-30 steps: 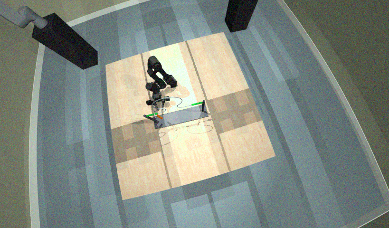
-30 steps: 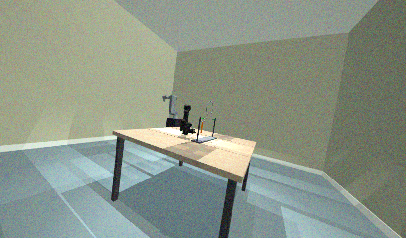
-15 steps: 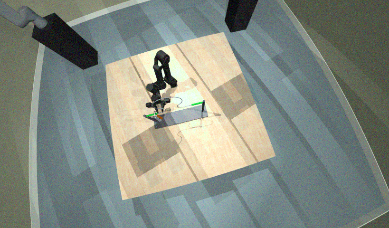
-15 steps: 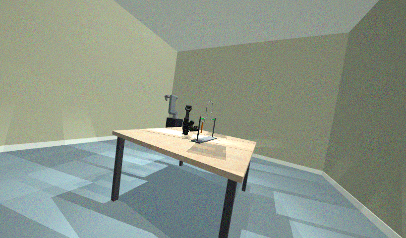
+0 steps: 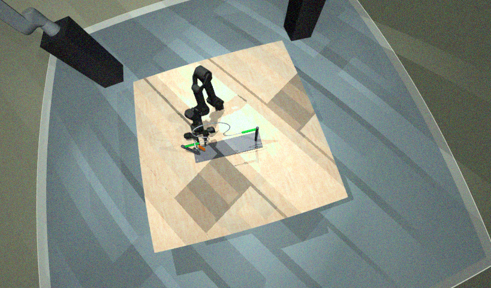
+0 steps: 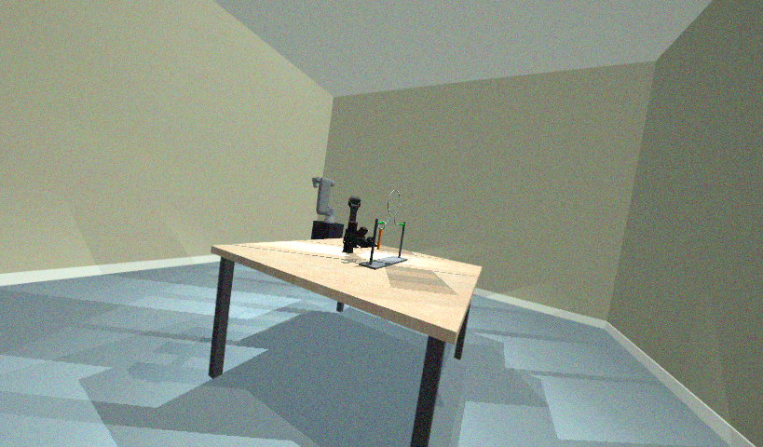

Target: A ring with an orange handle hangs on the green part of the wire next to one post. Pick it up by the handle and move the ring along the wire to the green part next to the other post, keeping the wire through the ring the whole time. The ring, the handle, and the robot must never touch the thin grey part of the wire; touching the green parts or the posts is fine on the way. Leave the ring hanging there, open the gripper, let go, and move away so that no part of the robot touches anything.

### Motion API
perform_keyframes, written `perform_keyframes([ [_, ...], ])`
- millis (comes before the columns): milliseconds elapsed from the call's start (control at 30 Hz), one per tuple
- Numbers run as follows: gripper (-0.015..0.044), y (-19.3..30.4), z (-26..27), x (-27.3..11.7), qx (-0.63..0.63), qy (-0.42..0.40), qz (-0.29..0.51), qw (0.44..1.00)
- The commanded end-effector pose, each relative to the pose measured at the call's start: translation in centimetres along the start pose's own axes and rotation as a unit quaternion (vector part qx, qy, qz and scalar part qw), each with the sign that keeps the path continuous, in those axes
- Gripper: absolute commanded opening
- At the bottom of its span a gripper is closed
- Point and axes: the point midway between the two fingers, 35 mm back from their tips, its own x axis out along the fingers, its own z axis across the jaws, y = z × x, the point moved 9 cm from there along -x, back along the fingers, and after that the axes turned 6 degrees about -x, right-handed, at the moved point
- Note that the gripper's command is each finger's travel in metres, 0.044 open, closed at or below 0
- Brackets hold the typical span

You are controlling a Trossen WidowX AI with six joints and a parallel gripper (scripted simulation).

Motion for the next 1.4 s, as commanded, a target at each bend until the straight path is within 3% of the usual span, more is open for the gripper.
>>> perform_keyframes([
  [0,0.0160,-0.1,-0.1,0.6,0.001,0.000,-0.001,1.000],
  [1000,0.0160,0.0,0.3,5.3,0.001,0.001,-0.004,1.000],
  [1367,0.0160,0.0,0.3,5.4,0.002,0.001,-0.005,1.000],
])
